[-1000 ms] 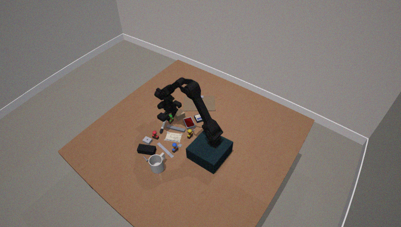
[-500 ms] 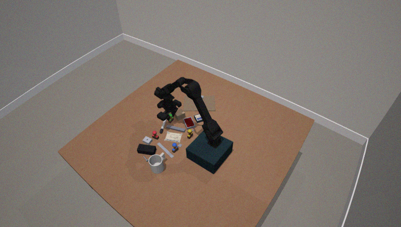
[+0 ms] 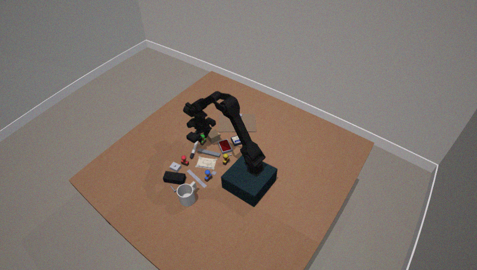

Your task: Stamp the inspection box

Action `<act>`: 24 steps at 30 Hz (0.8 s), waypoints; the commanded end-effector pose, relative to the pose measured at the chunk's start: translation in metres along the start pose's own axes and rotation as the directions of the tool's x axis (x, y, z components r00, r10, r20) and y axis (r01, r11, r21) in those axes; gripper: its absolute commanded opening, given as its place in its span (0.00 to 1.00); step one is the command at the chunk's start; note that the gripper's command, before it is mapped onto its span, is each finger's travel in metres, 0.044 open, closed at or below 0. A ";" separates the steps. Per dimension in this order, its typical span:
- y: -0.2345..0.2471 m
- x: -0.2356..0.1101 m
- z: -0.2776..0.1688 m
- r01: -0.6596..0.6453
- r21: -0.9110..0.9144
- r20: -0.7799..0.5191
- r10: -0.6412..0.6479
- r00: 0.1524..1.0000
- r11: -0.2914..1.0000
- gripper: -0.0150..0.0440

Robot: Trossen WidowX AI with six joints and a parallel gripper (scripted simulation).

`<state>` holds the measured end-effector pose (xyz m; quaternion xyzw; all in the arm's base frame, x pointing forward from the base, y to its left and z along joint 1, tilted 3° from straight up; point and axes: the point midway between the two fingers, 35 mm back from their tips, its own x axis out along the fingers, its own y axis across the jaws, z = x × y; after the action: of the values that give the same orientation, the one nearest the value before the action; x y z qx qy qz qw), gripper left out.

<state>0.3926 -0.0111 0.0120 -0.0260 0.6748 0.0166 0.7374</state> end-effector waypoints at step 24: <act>0.000 -0.014 0.000 0.000 0.000 0.000 0.000 1.000 1.000 0.25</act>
<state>0.3919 -0.0111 0.0238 -0.0260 0.6748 0.0166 0.7374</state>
